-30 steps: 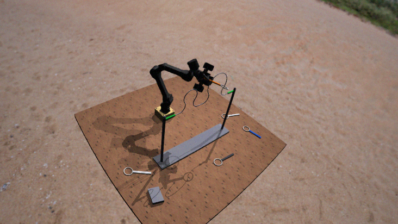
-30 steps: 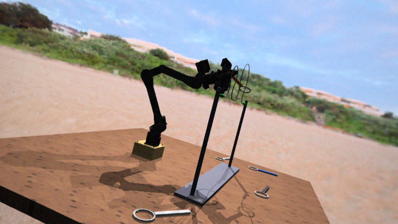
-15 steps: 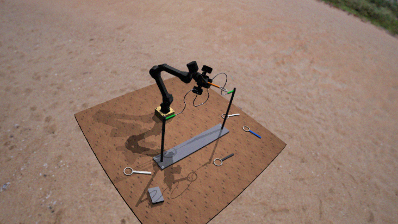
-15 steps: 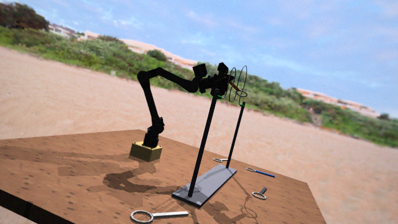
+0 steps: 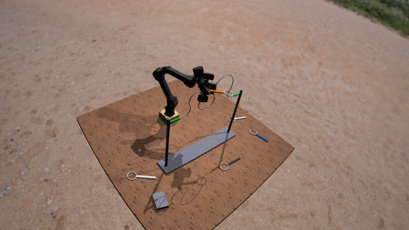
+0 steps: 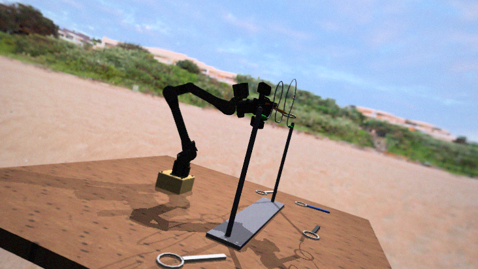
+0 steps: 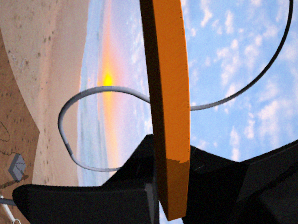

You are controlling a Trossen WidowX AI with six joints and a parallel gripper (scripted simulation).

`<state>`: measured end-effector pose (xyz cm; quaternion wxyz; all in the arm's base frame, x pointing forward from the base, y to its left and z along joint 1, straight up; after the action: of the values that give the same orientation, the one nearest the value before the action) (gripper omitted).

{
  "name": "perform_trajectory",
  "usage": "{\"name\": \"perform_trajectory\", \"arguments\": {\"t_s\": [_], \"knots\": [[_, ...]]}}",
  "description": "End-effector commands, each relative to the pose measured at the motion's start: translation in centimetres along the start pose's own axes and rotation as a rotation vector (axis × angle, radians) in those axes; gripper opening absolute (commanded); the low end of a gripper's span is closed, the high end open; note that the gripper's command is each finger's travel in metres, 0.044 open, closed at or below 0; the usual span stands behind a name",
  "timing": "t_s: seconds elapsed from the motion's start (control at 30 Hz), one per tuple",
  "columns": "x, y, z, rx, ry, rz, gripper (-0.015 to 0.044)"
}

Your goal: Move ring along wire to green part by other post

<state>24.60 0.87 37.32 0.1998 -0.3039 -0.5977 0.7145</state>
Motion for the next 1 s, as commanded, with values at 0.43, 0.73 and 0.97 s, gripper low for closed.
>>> {"name": "perform_trajectory", "arguments": {"t_s": [0.43,0.73,0.97], "knots": [[1.3,4.8,-1.0,-0.351,0.048,-0.187,-0.0150],[1.3,7.6,-2.0,-0.559,-0.003,-0.268,-0.0150],[2.1,9.0,-3.2,-0.690,0.013,-0.333,-0.0150]]}}
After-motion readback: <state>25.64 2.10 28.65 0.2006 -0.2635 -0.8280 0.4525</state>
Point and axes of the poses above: the point midway between the two fingers, 35 mm back from their tips, its own x axis back along the fingers, its own y axis across the jaws, z = x × y, the point moved 7 cm from there along x, back along the fingers
